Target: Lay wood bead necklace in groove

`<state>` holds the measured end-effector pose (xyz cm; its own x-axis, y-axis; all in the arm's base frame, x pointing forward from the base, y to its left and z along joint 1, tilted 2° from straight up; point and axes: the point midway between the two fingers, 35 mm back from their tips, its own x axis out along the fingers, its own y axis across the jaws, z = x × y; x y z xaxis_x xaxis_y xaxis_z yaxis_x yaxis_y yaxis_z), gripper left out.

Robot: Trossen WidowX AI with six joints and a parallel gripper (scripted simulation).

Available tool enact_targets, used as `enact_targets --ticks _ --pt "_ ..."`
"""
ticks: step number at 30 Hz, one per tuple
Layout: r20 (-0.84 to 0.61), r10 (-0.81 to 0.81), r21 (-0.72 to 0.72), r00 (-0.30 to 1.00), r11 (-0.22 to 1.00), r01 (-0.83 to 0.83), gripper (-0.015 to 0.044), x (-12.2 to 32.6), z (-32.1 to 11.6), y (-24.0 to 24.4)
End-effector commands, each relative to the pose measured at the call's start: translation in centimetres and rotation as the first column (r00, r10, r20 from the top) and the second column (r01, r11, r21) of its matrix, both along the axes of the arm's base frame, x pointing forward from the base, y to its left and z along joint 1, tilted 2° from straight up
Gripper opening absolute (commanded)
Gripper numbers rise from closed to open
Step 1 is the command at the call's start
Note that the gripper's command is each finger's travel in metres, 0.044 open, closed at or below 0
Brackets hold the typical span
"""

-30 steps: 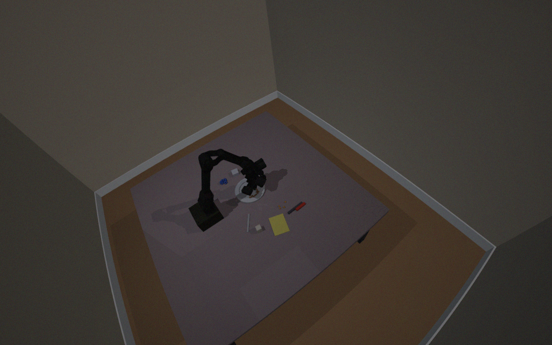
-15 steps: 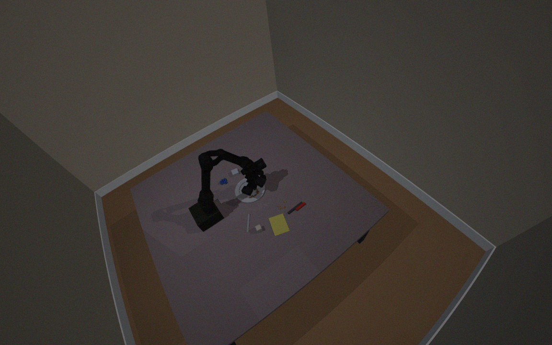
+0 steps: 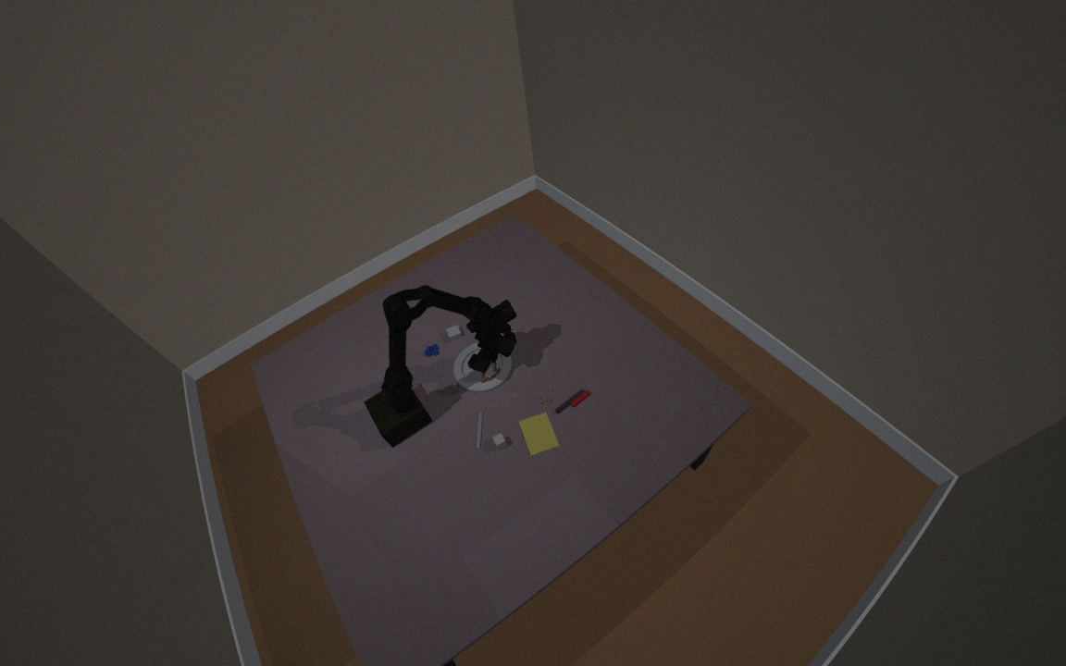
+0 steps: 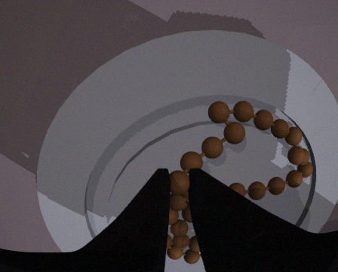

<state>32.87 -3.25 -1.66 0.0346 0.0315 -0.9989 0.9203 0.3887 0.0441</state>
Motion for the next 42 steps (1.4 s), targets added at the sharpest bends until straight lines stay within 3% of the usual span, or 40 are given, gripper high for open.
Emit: enact_targets --ticks 1,19,36,42 --pt "-0.001 -0.005 0.003 1.0 1.0 0.005 0.0 1.1 0.0 0.2" --pt "0.0 -0.005 0.003 1.0 1.0 0.005 0.0 2.4 -1.4 0.5" --pt "0.0 0.0 -0.001 1.0 1.0 0.0 0.044 2.4 -0.6 0.4" --pt "0.0 -0.005 0.003 1.0 1.0 0.005 0.044 2.4 0.1 0.4"
